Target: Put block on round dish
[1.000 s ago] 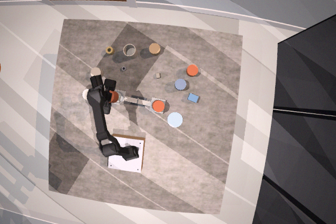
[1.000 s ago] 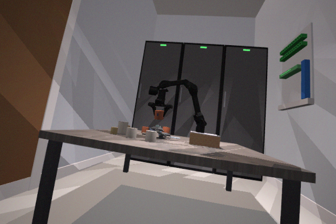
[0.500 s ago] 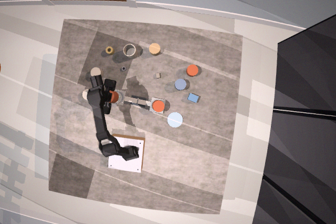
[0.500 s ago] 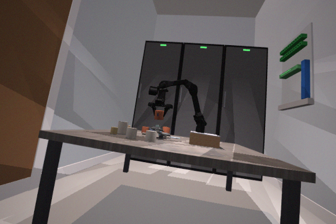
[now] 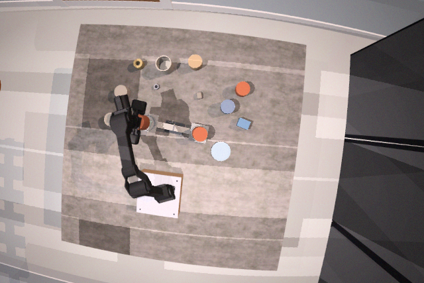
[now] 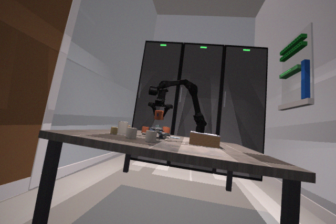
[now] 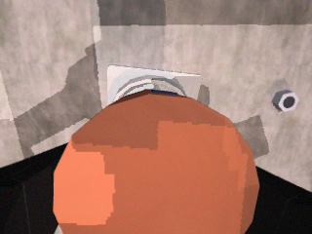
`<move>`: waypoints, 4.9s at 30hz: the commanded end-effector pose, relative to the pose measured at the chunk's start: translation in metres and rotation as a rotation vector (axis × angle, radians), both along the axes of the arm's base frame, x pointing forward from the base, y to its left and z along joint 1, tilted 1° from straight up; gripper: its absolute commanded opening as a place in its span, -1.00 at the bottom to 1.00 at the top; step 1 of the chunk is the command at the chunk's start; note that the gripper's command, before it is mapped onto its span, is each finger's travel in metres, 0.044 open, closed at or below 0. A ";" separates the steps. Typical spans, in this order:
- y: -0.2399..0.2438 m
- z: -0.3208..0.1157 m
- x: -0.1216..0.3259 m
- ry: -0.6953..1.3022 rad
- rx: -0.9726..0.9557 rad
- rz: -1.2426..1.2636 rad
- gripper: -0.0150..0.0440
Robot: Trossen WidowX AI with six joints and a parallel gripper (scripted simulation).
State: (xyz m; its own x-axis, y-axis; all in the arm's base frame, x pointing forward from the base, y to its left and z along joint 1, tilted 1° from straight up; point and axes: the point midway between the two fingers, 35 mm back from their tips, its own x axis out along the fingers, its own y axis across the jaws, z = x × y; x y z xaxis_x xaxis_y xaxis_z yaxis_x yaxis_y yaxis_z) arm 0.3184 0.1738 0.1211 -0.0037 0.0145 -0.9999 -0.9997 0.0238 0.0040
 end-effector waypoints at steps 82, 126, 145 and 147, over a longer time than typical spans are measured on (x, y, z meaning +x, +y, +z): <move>0.088 -0.144 -0.115 0.003 0.013 0.010 0.58; -0.012 -0.062 0.000 -0.004 0.006 -0.209 0.39; -0.012 -0.092 0.000 -0.004 0.006 -0.209 0.39; -0.012 -0.092 0.000 -0.004 0.006 -0.209 0.30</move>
State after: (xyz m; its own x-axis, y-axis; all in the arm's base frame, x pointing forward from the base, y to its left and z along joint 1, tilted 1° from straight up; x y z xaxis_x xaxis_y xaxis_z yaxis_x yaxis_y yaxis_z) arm 0.3198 0.1621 0.0336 0.0096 0.0203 -0.9997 -0.9721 0.2347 -0.0046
